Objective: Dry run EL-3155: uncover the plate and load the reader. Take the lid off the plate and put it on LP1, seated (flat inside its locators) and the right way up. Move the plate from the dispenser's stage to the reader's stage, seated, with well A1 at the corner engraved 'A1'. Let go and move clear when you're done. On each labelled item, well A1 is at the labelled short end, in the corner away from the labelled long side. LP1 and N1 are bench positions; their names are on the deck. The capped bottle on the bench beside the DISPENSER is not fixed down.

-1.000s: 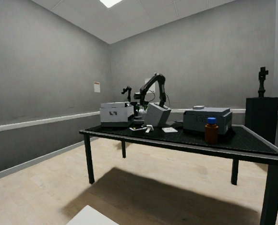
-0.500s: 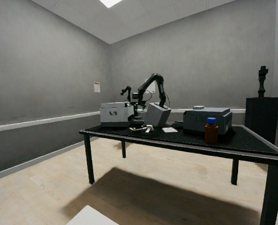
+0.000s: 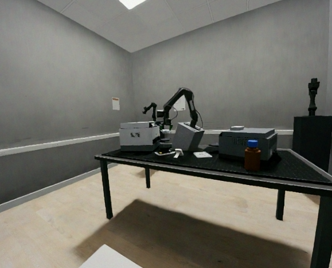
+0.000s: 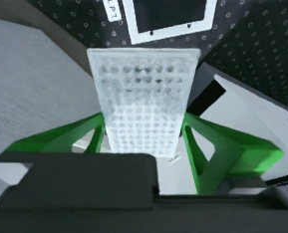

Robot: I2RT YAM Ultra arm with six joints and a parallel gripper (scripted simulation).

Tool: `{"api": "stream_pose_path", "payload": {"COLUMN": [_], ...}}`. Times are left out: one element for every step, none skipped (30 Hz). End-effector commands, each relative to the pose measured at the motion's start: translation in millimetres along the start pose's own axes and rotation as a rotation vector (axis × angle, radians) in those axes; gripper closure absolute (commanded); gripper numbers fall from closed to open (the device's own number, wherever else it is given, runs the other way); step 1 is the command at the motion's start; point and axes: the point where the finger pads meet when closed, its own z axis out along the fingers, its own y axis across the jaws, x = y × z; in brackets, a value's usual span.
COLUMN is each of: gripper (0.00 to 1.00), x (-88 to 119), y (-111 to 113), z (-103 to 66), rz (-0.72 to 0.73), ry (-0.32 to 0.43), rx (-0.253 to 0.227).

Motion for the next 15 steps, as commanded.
{"api": "stream_pose_path", "payload": {"gripper": [0.14, 0.14, 0.14, 0.14, 0.14, 0.14, 0.14, 0.14, 0.14, 0.14, 0.14, 0.14, 0.14, 0.14, 0.14], "x": [9, 9, 10, 13, 15, 18, 21, 23, 26, 30, 34, 37, 38, 40, 42], "y": [-6, -6, -8, -6, -6, -6, -6, -6, -6, -6, -6, -6, -5, -5, -5], "z": [-4.8, -4.8, -8.4, -4.3, -4.0, -3.8, -3.5, -3.3, -3.0, -2.7, -2.4, -2.2, -1.9, -1.6, -1.3], "rz": [0.012, 0.012, 0.020, 0.034, 0.047, 0.062, 0.077, 0.091, 0.104, 0.090, 0.090, 0.090, 0.101, 0.112, 0.123], "ry": [-0.007, -0.007, -0.014, -0.021, -0.026, -0.029, -0.032, -0.036, -0.039, -0.033, -0.027, -0.022, -0.033, -0.043, -0.050], "rx": [0.003, 0.003, 0.013, 0.000, -0.001, -0.003, -0.005, -0.006, -0.008, -0.008, -0.008, -0.009, -0.010, -0.010, -0.012]}}
